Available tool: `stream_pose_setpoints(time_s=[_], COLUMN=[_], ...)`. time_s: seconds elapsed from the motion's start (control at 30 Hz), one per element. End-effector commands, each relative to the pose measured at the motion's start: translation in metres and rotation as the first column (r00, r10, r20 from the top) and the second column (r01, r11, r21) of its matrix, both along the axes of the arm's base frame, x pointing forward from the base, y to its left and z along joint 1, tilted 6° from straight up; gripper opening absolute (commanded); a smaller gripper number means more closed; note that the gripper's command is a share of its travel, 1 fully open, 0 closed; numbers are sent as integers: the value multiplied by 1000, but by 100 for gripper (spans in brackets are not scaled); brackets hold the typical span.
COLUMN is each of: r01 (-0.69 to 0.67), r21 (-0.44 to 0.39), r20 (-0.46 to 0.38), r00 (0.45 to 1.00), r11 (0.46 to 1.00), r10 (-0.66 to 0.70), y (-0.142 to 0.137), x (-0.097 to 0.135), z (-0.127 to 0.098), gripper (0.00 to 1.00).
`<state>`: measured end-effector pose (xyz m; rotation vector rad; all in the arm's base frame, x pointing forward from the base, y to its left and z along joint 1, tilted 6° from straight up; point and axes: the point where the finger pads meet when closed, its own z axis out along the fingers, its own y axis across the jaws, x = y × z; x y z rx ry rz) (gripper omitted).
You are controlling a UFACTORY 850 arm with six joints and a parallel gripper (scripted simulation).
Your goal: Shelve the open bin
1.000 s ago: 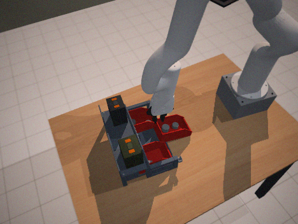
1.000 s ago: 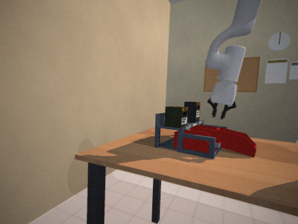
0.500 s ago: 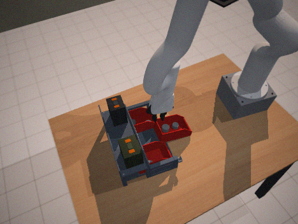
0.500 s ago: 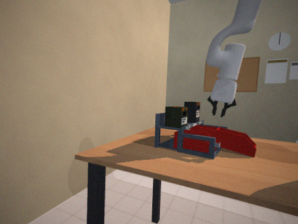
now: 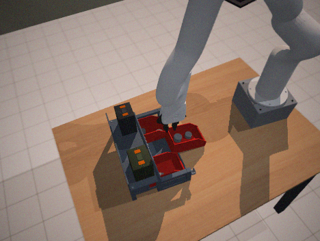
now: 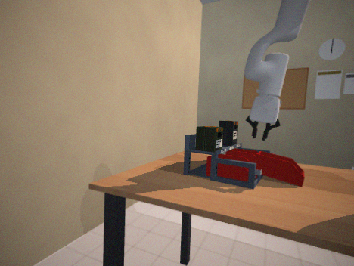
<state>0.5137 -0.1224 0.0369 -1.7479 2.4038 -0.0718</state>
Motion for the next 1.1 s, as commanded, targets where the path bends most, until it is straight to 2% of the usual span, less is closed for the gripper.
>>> stream_pose_setpoints(time_s=[0.0, 1.07], r01=[1, 0], r21=[-4, -4], r20=[-23, -20], r00=[1000, 1000], r11=[1000, 1000], r10=[-1, 0], y=[0, 0], x=[1, 1], z=[1, -3], gripper=[34, 34])
